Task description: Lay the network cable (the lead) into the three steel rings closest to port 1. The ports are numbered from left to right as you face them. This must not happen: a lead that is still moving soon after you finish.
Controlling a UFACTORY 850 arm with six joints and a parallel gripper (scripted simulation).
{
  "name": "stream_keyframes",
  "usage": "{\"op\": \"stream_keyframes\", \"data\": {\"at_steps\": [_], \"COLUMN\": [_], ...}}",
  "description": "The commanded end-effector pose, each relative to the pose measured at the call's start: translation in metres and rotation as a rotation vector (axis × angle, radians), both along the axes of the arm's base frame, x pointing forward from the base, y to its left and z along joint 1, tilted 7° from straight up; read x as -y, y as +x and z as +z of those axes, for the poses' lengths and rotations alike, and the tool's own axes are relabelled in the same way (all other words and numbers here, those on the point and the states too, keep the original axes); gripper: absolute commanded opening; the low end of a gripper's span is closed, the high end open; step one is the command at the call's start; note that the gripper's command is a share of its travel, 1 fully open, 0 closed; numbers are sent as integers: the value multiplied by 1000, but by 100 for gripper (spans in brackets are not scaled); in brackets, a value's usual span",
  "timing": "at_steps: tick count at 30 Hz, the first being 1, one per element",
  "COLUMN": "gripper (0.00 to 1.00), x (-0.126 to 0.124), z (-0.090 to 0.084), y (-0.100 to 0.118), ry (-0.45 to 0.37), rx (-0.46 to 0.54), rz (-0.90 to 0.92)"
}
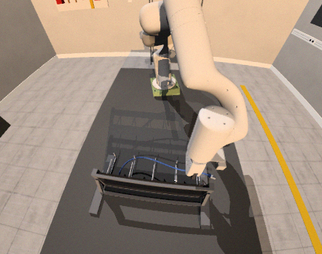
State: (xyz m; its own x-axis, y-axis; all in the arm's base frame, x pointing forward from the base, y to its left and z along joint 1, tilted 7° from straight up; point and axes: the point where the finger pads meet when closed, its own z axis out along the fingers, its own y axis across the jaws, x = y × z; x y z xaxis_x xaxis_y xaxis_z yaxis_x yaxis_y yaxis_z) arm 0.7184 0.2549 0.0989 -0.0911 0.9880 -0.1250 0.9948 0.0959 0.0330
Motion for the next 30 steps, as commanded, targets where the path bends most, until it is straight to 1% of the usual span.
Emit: {"op": "stream_keyframes", "data": {"at_steps": [1,6,20,30], "gripper": [0,0,0,0], "x": [0,0,2,3], "z": [1,1,0,0], "y": [-3,-6,-28,-36], "ry": [1,1,1,1], "rx": [2,2,2,2], "rz": [0,0,0,0]}}
